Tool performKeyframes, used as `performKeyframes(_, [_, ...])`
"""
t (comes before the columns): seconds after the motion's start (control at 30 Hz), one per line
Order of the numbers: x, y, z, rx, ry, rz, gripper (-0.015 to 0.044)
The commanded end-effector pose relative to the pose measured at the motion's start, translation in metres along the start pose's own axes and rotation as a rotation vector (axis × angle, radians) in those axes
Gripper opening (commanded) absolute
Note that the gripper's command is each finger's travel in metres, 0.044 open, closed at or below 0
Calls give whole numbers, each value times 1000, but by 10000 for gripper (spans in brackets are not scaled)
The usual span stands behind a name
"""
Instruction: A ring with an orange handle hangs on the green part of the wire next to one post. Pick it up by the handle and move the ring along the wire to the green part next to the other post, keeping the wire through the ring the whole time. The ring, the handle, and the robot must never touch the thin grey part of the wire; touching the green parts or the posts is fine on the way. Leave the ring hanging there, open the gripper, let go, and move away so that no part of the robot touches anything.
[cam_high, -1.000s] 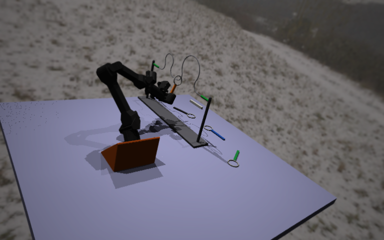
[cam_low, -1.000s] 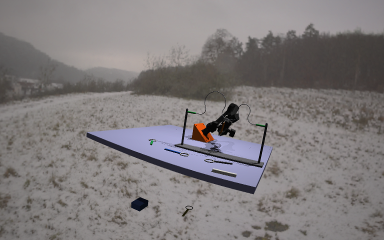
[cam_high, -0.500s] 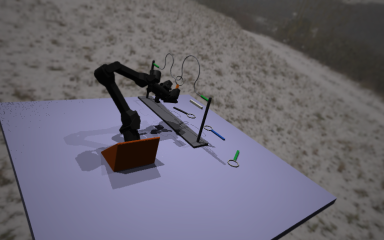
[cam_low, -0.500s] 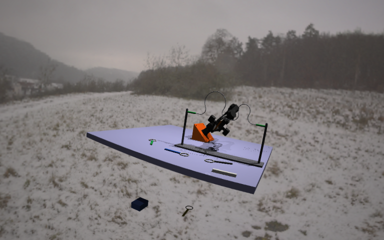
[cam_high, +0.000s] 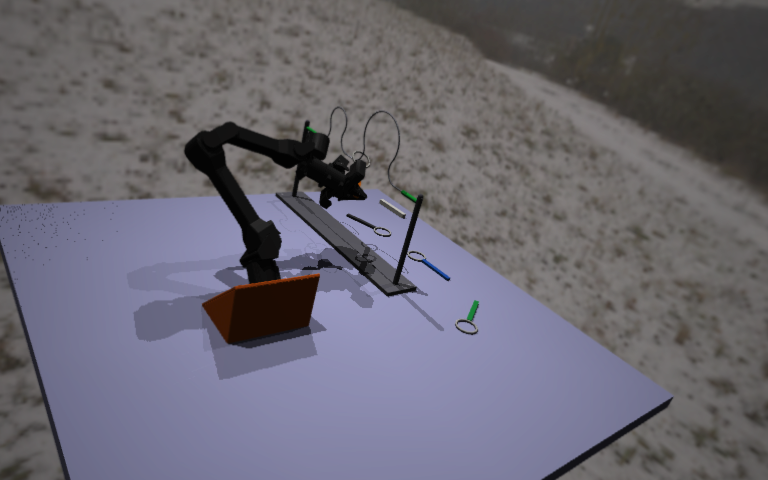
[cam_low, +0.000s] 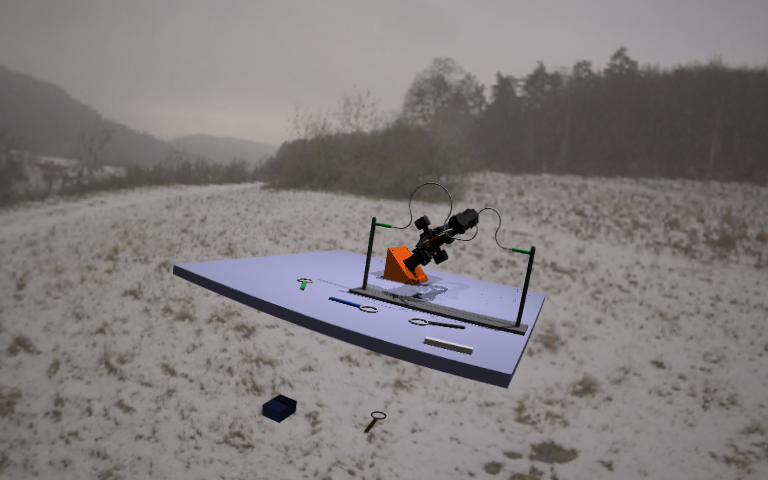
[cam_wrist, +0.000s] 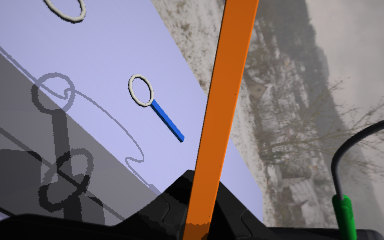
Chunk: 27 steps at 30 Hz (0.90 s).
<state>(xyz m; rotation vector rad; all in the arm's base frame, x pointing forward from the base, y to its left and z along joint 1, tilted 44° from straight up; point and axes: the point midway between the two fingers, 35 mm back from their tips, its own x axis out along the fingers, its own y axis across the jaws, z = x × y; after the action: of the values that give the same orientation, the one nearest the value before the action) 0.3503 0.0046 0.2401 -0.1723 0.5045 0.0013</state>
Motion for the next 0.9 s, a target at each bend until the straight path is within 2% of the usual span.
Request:
performKeyframes(0.0, [-5,-18,4,-83,2,-57,-150])
performKeyframes(0.87, [-26,-86,26,-505,57,-292,-150])
